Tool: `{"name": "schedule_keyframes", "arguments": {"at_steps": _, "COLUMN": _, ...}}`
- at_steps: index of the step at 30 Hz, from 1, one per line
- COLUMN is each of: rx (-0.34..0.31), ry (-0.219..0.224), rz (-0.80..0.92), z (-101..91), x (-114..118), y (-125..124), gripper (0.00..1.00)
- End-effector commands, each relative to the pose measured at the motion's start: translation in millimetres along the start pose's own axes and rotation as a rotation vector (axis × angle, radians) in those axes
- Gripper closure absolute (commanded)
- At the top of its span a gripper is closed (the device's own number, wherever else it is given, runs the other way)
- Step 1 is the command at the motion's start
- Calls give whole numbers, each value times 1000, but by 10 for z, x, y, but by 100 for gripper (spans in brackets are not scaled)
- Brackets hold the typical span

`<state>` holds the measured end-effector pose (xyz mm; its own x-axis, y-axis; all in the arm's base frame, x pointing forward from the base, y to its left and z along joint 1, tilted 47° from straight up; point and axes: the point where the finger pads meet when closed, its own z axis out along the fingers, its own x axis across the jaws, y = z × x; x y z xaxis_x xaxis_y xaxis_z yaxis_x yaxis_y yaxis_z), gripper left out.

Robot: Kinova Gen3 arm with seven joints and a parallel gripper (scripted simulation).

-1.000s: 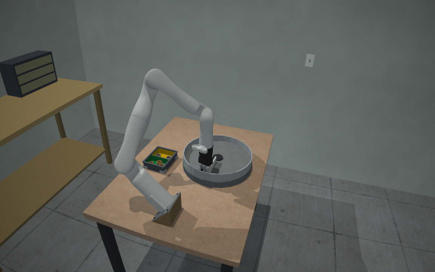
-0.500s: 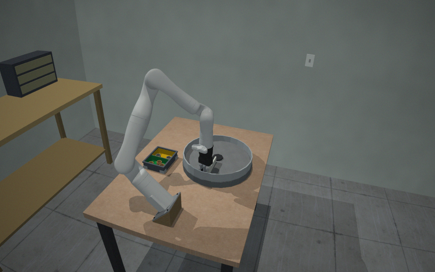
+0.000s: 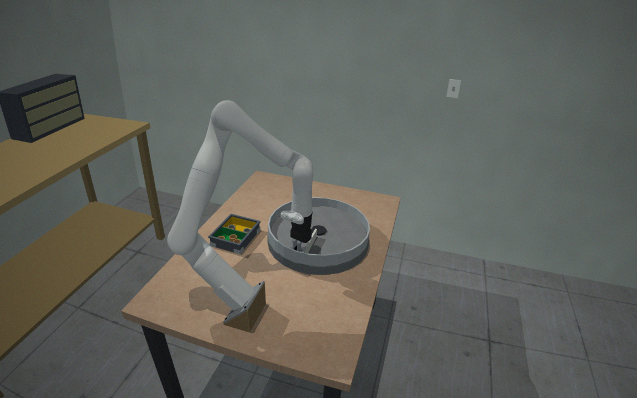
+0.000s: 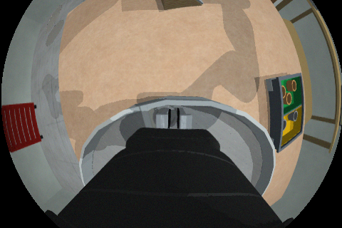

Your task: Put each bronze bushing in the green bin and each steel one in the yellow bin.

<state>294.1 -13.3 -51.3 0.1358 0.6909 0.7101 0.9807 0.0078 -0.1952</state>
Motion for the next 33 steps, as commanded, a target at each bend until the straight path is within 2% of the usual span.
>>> {"name": "schedule_keyframes", "arguments": {"at_steps": 1, "rx": -3, "ry": -2, "rz": 0, "z": -17, "x": -6, "y": 6, "gripper": 100}}
{"name": "schedule_keyframes", "arguments": {"at_steps": 33, "rx": -3, "ry": -3, "rz": 0, "z": -107, "x": -6, "y": 5, "gripper": 100}}
